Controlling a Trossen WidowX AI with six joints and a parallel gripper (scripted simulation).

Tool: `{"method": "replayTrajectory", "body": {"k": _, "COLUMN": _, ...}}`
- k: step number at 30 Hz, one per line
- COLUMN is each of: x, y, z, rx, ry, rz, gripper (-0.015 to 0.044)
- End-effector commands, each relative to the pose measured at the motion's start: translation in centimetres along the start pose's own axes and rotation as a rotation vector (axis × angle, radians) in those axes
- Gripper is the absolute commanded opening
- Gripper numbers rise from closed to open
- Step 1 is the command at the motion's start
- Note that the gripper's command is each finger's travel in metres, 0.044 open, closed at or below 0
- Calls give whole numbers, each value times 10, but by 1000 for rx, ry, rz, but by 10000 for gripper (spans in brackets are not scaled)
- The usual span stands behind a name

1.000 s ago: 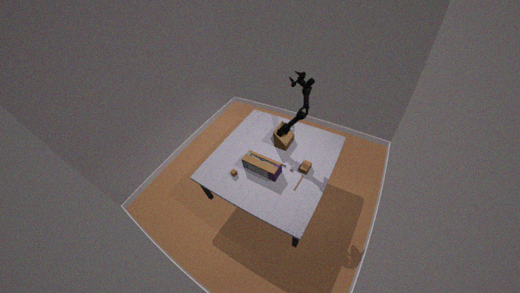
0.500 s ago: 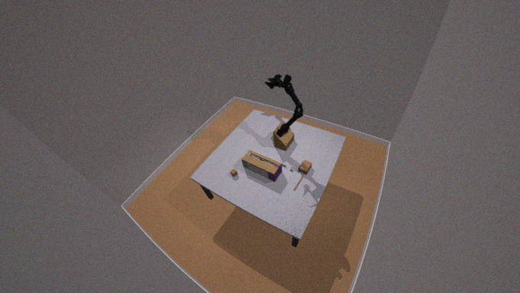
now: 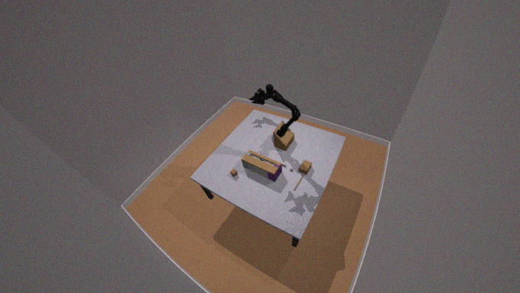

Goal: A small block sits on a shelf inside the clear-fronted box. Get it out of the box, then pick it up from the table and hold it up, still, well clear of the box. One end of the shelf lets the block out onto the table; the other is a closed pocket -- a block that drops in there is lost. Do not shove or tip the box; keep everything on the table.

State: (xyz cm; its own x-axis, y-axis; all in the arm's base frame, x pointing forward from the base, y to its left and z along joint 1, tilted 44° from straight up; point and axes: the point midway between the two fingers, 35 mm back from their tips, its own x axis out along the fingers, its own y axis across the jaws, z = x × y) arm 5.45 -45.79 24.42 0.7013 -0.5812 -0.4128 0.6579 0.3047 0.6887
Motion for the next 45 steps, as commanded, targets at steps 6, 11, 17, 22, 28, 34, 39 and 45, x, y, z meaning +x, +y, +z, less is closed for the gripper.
{"method": "replayTrajectory", "body": {"k": 6, "x": 80, "y": 60, "z": -114, "rx": -434, "ry": 328, "rz": 81, "gripper": 400}}
{"method": "replayTrajectory", "body": {"k": 11, "x": 98, "y": 82, "z": -165, "rx": -614, "ry": 463, "rz": 117, "gripper": 400}}
{"method": "replayTrajectory", "body": {"k": 17, "x": 111, "y": 114, "z": -249, "rx": -969, "ry": 657, "rz": 282, "gripper": 400}}
{"method": "replayTrajectory", "body": {"k": 22, "x": 104, "y": 139, "z": -336, "rx": -1343, "ry": 839, "rz": 517, "gripper": 400}}
{"method": "replayTrajectory", "body": {"k": 28, "x": 70, "y": 154, "z": -432, "rx": -1781, "ry": 1021, "rz": 895, "gripper": 400}}
{"method": "replayTrajectory", "body": {"k": 34, "x": 24, "y": 152, "z": -501, "rx": -2125, "ry": 1135, "rz": 1326, "gripper": 400}}
{"method": "replayTrajectory", "body": {"k": 39, "x": 22, "y": 152, "z": -503, "rx": -2134, "ry": 1138, "rz": 1340, "gripper": 400}}
{"method": "replayTrajectory", "body": {"k": 45, "x": 23, "y": 151, "z": -510, "rx": -2134, "ry": 1138, "rz": 1340, "gripper": 400}}
